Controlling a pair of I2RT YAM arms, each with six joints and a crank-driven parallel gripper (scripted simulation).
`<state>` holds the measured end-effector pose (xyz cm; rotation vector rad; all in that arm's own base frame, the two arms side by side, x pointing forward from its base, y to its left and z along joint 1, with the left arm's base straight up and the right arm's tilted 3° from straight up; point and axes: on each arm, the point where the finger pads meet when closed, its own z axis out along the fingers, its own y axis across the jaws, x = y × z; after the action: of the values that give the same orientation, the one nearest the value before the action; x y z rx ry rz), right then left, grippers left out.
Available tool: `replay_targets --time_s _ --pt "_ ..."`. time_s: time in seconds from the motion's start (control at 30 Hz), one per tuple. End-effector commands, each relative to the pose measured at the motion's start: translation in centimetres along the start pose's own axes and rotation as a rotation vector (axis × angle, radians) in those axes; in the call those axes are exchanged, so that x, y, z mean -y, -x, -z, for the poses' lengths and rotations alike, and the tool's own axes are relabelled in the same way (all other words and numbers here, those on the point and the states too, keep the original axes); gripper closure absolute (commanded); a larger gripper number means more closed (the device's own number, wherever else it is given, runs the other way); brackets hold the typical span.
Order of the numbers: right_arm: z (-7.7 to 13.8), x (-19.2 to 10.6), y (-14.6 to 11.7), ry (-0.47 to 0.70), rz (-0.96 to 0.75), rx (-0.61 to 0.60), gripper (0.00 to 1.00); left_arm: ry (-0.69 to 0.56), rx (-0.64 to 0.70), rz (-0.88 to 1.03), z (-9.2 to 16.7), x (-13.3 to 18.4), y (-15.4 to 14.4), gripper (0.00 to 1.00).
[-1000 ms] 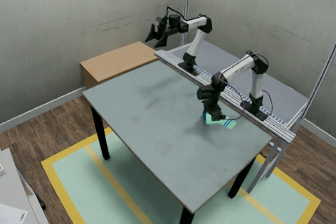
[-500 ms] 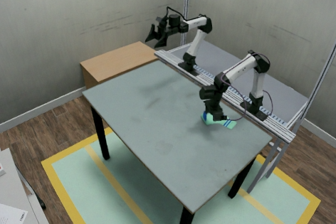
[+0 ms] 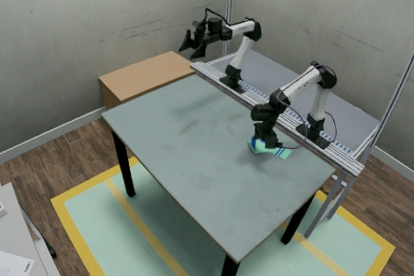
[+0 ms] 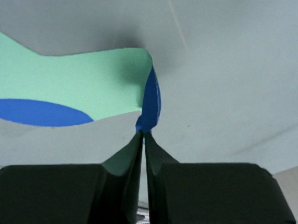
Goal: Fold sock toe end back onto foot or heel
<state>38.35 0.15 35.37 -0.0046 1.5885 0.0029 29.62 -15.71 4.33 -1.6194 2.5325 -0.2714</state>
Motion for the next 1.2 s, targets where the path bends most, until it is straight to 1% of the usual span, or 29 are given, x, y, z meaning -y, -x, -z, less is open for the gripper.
replay_targets --time_s 0.0,0.03,0.07,0.2,0.23,0.27,0.33,0.43,0.63,0.67,0.83,0.9,0.97,1.17 --pt "0.1 0.1 0.7 -0.005 -0.001 0.018 0.0 -0.033 -0.009 -0.005 0.4 -0.5 -0.1 0.98" --pt "0.1 0.1 0.7 -0.005 -0.001 0.018 0.0 -0.033 -0.009 -0.005 0.4 -0.5 -0.1 0.98" --pt "0.1 0.1 0.7 -0.005 -0.001 0.018 0.0 -0.123 -0.006 -0.008 0.4 0.5 0.0 0.98" --pt "0.1 0.1 0.7 -0.005 -0.001 0.018 0.0 -0.191 -0.006 -0.007 0.4 -0.8 0.0 0.98" --pt "0.1 0.1 0.7 -0.005 -0.001 0.018 0.0 -0.187 -0.006 -0.006 0.3 -1.2 0.0 0.98" --pt "0.1 0.1 0.7 -0.005 -0.001 0.018 0.0 -0.128 -0.008 -0.004 0.1 -1.7 0.0 0.98" --pt "0.1 0.1 0.7 -0.005 -0.001 0.018 0.0 -0.124 -0.009 -0.008 -0.2 -1.2 -0.1 0.98" --pt "0.1 0.1 0.7 -0.005 -0.001 0.018 0.0 -0.148 -0.011 -0.006 0.4 -0.1 -0.4 0.98" --pt "0.1 0.1 0.7 -0.005 -0.001 0.018 0.0 -0.137 -0.002 -0.006 0.2 -0.9 -0.2 0.98" --pt "0.1 0.1 0.7 -0.005 -0.001 0.018 0.0 -0.209 -0.004 -0.005 0.0 -1.2 0.1 0.98" --pt "0.1 0.1 0.7 -0.005 -0.001 0.018 0.0 -0.277 -0.005 -0.008 -0.5 -2.5 0.0 0.98" --pt "0.1 0.1 0.7 -0.005 -0.001 0.018 0.0 -0.216 -0.007 -0.004 -0.8 -3.2 0.0 0.98" --pt "0.1 0.1 0.7 -0.005 -0.001 0.018 0.0 -0.231 -0.007 -0.008 -0.4 -1.9 0.0 0.98" --pt "0.1 0.1 0.7 -0.005 -0.001 0.018 0.0 -0.231 -0.012 -0.013 -0.4 -1.9 -0.4 0.98"
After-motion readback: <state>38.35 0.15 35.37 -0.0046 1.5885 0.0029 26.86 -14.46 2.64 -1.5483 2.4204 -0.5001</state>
